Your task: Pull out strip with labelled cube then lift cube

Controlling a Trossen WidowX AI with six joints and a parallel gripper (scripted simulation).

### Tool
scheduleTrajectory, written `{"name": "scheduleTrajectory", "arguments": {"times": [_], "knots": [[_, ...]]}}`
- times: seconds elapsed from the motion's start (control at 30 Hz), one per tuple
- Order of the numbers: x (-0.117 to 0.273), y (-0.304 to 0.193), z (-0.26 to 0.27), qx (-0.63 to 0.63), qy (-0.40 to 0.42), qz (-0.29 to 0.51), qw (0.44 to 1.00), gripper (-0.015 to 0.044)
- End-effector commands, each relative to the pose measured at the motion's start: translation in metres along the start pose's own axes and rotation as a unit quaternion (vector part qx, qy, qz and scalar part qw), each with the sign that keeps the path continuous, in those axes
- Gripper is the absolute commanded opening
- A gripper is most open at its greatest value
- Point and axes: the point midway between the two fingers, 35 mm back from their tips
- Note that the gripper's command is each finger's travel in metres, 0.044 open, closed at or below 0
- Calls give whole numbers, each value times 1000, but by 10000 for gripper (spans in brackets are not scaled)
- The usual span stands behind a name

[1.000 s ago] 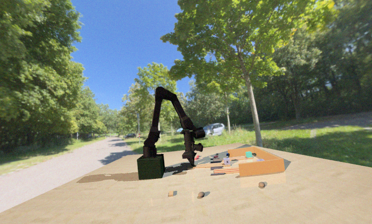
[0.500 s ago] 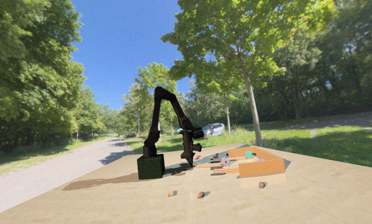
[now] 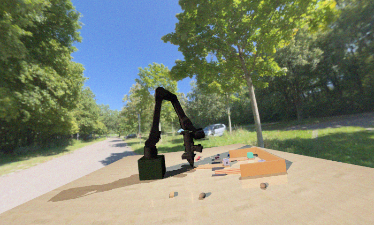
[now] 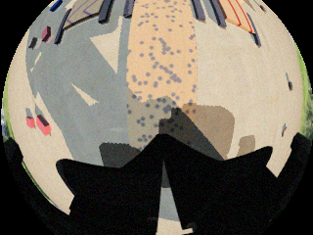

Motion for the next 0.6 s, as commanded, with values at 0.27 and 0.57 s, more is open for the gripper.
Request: {"name": "scheduleTrajectory", "arguments": {"times": [0.27, 0.57], "knots": [[-5, -12, -2, 1, -3, 19, 1000, 0], [42, 3, 1, 1, -2, 18, 1000, 0]]}}
Point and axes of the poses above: the point midway between the two fingers, 35 mm back from their tips, its own x axis back along the fingers, its own z axis across the jaws, y = z × x, and after that the axes turned 15 degrees about x, right-handed
